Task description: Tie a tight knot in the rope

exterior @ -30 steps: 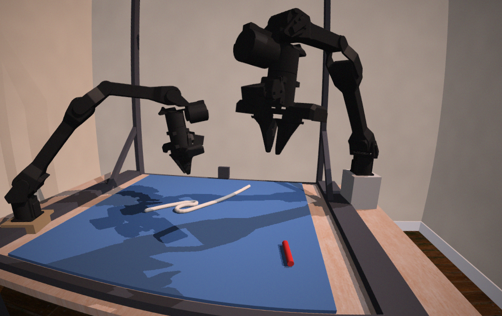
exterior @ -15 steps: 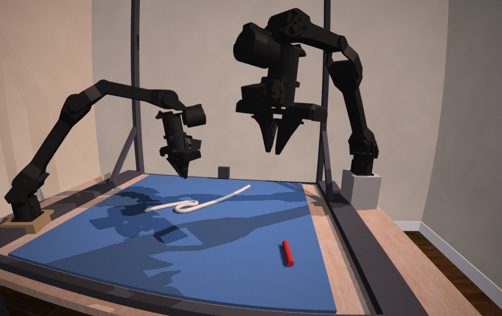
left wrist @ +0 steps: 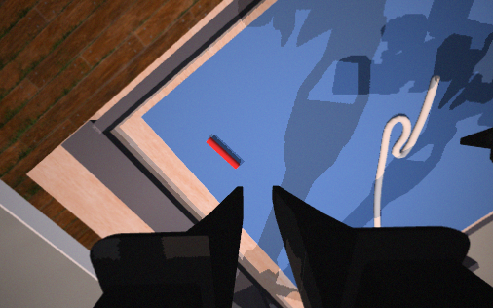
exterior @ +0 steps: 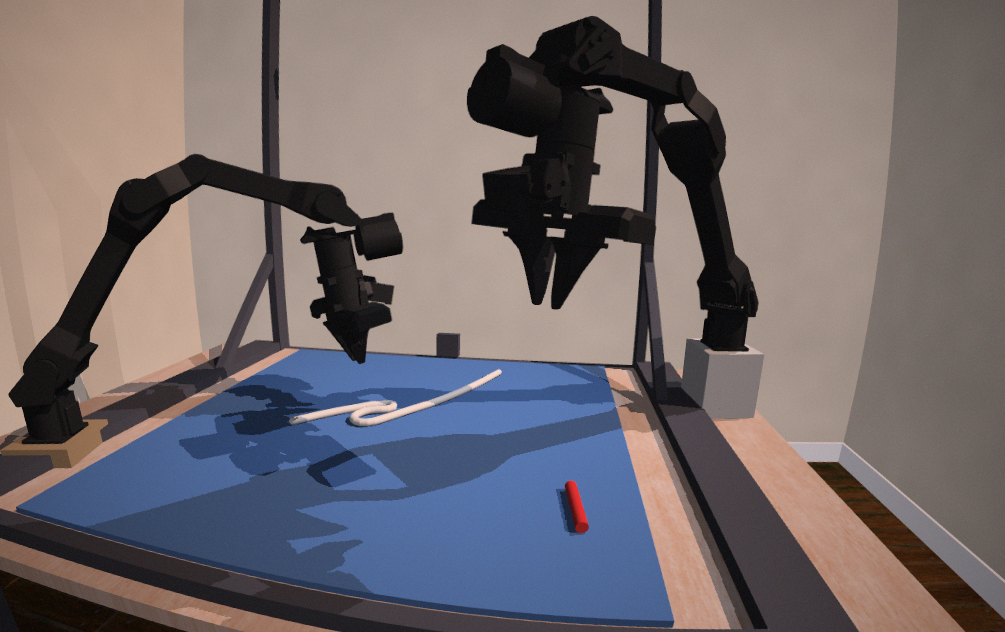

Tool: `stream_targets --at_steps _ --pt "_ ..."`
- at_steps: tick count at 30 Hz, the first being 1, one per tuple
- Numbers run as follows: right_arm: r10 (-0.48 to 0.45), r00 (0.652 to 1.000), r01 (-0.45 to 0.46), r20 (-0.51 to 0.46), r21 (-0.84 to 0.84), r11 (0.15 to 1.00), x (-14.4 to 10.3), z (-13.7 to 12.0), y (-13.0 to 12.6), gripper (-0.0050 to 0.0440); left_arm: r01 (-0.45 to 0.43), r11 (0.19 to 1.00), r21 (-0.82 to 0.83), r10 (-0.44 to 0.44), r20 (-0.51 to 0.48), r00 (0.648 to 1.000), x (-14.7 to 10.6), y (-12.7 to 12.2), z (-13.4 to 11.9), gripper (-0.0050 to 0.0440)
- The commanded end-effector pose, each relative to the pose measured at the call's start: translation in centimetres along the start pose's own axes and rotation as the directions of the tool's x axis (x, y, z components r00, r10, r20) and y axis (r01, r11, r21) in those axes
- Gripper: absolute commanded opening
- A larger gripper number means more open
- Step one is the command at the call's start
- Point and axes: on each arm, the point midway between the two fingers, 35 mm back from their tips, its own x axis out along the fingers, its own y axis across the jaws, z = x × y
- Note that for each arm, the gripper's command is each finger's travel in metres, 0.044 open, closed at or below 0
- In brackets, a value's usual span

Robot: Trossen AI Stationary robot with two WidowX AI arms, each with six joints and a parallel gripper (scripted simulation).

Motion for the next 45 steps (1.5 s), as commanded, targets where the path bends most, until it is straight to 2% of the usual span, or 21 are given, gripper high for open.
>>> stream_targets --at_steps 1,45 --pt "-0.010 0.999 0.010 0.040 0.003 1.000 -1.5 0.0 -0.1 0.0100 0.009 1.000 -0.005 -0.009 0.043 0.999 -1.7 -0.1 0.2 0.0100" --pt "-0.016 0.999 0.015 0.035 0.038 0.999 0.5 -6.3 0.2 0.0100 0.009 1.000 -0.005 -0.009 0.043 0.999 -1.7 -0.1 0.2 0.0100"
